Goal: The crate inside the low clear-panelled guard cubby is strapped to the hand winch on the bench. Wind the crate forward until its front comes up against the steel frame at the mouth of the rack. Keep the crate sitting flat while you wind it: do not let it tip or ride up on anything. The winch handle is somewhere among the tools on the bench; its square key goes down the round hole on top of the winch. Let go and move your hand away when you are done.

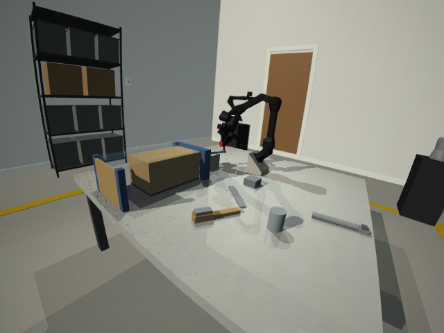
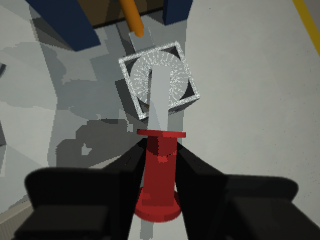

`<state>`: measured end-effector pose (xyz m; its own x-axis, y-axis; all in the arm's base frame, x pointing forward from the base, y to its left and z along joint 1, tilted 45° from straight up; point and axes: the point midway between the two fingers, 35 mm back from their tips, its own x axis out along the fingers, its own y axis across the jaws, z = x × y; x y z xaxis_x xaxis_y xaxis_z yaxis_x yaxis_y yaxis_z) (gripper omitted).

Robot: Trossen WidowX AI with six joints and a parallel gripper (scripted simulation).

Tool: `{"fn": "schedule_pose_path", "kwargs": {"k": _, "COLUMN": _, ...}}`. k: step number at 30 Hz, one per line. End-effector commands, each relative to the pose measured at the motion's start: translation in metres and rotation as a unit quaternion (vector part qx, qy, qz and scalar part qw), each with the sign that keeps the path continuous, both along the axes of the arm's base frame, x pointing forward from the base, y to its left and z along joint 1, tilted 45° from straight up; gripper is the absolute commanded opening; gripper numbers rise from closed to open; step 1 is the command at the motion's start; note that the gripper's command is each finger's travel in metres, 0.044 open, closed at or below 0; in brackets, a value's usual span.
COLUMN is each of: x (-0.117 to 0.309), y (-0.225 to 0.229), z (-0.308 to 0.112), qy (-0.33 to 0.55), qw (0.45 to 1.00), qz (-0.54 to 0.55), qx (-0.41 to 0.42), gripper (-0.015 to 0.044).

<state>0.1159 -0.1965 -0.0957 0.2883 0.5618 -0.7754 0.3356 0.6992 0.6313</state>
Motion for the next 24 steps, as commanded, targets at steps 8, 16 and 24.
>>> {"fn": "schedule_pose_path", "kwargs": {"k": 8, "x": -0.005, "y": -0.019, "z": -0.017, "qy": 0.006, "qw": 1.0, "qz": 0.007, "qx": -0.016, "gripper": 0.0}}
{"fn": "schedule_pose_path", "kwargs": {"k": 16, "x": -0.005, "y": -0.028, "z": -0.025, "qy": 0.006, "qw": 1.0, "qz": 0.007, "qx": -0.016, "gripper": 0.0}}
{"fn": "schedule_pose_path", "kwargs": {"k": 24, "x": -0.003, "y": -0.037, "z": -0.033, "qy": 0.006, "qw": 1.0, "qz": 0.007, "qx": -0.017, "gripper": 0.0}}
